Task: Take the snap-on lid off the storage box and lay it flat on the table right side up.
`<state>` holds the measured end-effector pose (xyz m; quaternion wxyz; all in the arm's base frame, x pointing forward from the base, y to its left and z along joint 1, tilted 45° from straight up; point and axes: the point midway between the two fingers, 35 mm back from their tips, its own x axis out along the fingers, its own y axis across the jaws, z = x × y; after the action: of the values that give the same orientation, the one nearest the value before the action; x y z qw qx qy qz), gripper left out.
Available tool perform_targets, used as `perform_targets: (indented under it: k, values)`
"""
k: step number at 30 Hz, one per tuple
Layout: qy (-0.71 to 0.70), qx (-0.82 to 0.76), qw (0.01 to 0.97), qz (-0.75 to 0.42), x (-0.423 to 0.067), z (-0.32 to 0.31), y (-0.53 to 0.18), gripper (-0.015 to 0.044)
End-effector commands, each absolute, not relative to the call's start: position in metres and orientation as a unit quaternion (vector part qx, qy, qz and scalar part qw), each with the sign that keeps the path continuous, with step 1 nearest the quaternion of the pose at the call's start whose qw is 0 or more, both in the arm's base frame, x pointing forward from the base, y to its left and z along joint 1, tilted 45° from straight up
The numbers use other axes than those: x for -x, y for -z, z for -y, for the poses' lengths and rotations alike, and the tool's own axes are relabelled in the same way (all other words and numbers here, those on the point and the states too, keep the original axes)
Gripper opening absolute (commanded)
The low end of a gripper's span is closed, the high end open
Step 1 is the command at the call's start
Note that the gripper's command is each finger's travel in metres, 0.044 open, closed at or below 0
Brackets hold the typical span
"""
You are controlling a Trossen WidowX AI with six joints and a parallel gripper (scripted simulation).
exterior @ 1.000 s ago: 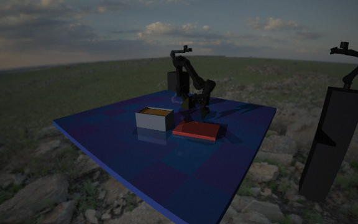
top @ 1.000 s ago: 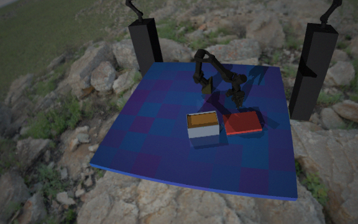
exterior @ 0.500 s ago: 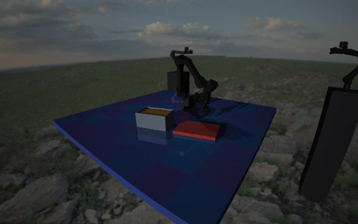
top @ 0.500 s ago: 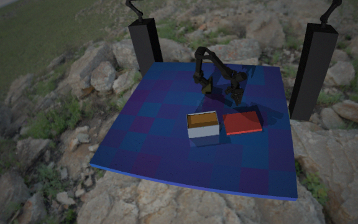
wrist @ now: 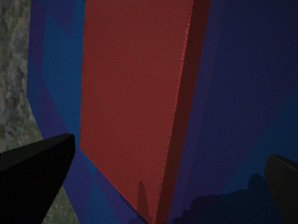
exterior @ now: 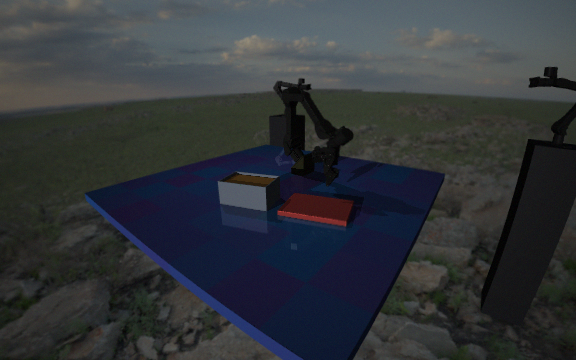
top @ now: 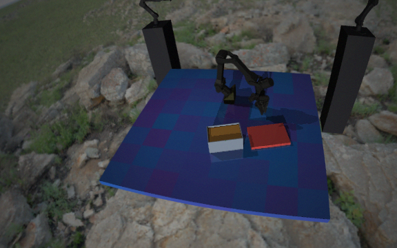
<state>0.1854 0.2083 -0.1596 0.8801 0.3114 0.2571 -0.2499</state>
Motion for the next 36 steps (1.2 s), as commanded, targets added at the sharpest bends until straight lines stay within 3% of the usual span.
perform_targets:
  k: [1,36]
  values:
    - [0.249,-0.317,0.878,-0.257,-0.183,-0.217,0.153,0.044]
    - [0.249,-0.317,0.878,-0.259,-0.159,-0.256,0.103,0.044]
